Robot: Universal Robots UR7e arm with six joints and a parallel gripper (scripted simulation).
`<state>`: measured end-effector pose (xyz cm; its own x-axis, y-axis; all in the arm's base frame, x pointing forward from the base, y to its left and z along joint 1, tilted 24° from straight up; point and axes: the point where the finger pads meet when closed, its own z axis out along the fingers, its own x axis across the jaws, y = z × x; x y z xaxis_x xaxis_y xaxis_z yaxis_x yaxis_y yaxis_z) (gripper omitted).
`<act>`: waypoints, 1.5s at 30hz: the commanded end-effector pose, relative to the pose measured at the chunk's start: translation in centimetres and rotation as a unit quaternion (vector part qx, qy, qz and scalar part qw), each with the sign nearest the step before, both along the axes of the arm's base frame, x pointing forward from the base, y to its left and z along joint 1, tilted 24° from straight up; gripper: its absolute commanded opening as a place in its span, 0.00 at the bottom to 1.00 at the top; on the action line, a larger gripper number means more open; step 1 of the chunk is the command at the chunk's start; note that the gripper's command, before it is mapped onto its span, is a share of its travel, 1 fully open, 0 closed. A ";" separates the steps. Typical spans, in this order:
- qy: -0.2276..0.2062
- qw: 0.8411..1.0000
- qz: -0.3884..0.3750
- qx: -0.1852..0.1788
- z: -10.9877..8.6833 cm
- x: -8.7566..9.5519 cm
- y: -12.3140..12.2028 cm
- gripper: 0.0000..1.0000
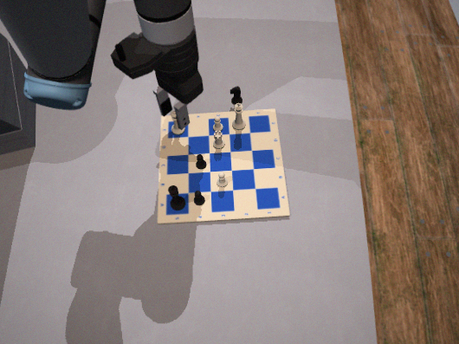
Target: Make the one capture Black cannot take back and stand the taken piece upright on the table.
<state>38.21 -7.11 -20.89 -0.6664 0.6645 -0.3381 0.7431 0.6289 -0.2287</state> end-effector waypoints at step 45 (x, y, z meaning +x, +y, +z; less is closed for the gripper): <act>-0.001 1.000 0.000 0.000 7.2 -0.4 3.2 1.00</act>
<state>37.76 -3.96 -13.76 -0.6663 0.6644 -0.3385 0.7432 0.6289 -0.2286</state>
